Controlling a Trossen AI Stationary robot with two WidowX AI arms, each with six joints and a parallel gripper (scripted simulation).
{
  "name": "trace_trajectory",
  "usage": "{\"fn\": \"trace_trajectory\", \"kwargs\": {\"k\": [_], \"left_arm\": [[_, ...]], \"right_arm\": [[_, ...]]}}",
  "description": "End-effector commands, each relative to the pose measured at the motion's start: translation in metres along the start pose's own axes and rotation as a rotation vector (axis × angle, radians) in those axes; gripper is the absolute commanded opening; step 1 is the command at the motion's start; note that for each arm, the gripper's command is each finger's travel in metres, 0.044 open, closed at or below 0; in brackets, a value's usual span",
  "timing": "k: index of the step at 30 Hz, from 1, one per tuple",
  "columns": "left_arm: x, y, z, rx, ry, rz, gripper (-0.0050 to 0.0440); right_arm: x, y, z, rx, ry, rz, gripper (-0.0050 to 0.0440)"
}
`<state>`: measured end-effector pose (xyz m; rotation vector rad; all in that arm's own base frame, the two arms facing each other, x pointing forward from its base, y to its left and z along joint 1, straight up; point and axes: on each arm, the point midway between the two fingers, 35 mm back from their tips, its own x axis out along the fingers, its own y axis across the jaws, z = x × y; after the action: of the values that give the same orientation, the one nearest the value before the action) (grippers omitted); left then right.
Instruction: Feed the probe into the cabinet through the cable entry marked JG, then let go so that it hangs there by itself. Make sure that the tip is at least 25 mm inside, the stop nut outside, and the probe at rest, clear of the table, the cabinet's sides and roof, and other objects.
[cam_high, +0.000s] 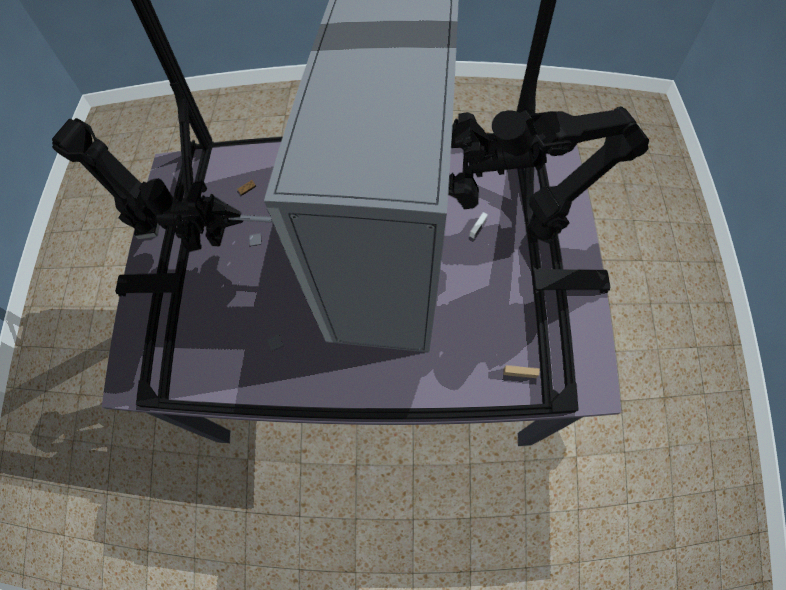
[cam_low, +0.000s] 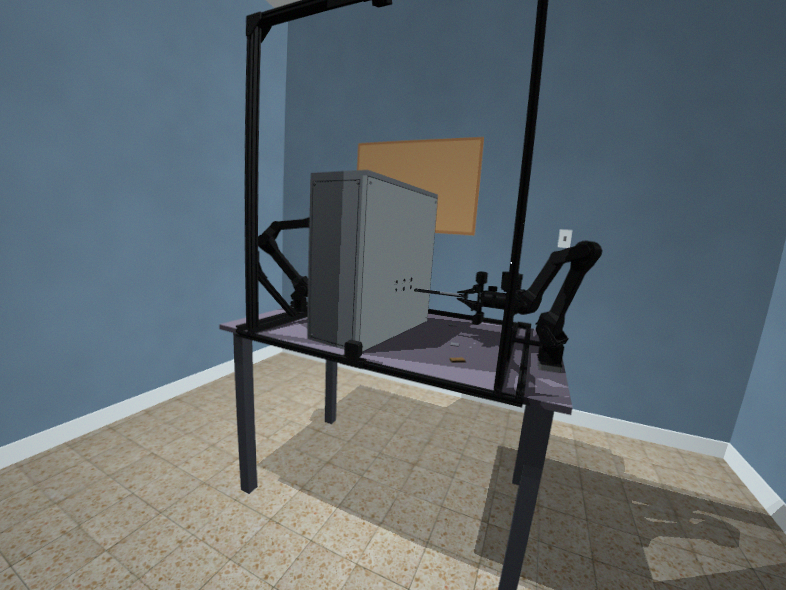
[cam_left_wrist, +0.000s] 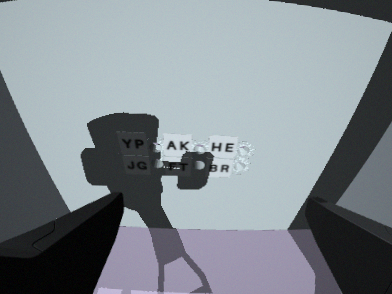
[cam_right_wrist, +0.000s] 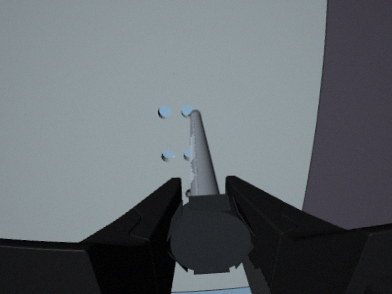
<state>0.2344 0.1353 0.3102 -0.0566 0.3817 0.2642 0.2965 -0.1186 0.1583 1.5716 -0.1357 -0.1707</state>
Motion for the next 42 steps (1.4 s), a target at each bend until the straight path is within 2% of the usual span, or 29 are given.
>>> {"fn": "trace_trajectory", "kwargs": {"k": [1, 20, 42], "left_arm": [[0.0, 0.001, 0.001, 0.003, -0.001, 0.006, 0.044], [0.0, 0.001, 0.001, 0.003, -0.001, 0.006, 0.044], [0.0, 0.001, 0.001, 0.003, -0.001, 0.006, 0.044]], "right_arm": [[0.002, 0.009, 0.001, -0.004, -0.002, 0.023, 0.0], [0.003, 0.01, 0.001, -0.005, -0.004, 0.021, 0.0], [0.034, 0.01, 0.002, -0.008, -0.01, 0.015, 0.0]]}}
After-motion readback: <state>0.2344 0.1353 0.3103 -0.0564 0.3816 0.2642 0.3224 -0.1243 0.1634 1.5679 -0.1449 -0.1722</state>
